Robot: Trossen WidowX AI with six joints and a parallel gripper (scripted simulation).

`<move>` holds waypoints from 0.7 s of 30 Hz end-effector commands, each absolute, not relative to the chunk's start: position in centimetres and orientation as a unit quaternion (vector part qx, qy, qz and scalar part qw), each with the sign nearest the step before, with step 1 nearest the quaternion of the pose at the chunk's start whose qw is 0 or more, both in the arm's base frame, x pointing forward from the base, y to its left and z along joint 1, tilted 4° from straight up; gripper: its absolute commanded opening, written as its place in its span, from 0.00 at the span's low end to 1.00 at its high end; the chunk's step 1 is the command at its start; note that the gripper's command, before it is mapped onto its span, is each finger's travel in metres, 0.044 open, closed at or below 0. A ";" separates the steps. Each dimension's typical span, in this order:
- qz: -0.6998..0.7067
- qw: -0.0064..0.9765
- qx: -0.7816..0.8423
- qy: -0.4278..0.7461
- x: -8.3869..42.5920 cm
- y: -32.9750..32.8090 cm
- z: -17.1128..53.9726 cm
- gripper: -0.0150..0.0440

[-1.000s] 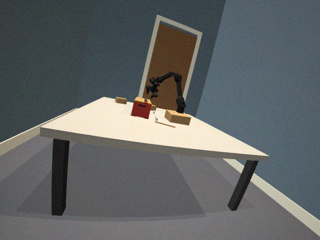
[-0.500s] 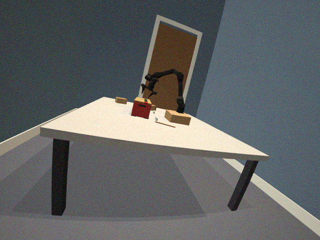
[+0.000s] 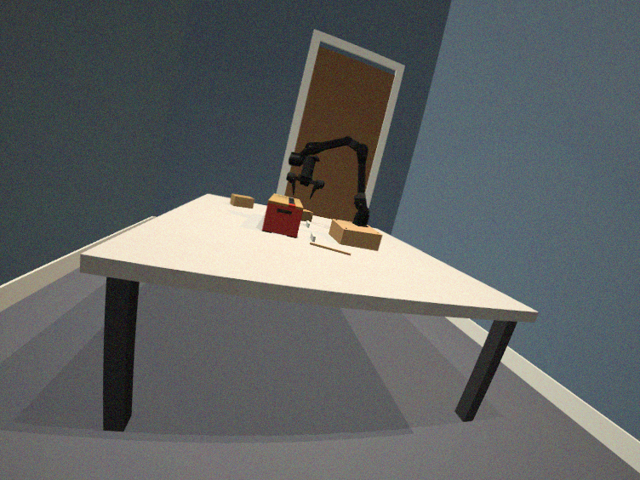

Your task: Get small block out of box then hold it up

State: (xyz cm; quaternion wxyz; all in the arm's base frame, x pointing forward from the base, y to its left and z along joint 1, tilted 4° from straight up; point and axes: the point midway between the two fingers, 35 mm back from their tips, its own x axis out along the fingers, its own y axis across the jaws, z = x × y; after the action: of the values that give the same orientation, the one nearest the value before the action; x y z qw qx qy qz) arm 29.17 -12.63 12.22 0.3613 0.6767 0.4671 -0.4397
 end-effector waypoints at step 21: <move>-0.433 0.353 0.678 0.478 29.3 -11.9 9.6 0.93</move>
State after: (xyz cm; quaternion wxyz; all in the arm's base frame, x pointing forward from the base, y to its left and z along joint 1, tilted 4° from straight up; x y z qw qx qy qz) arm 29.22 -11.99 10.19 0.3557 0.6763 0.4768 -0.4345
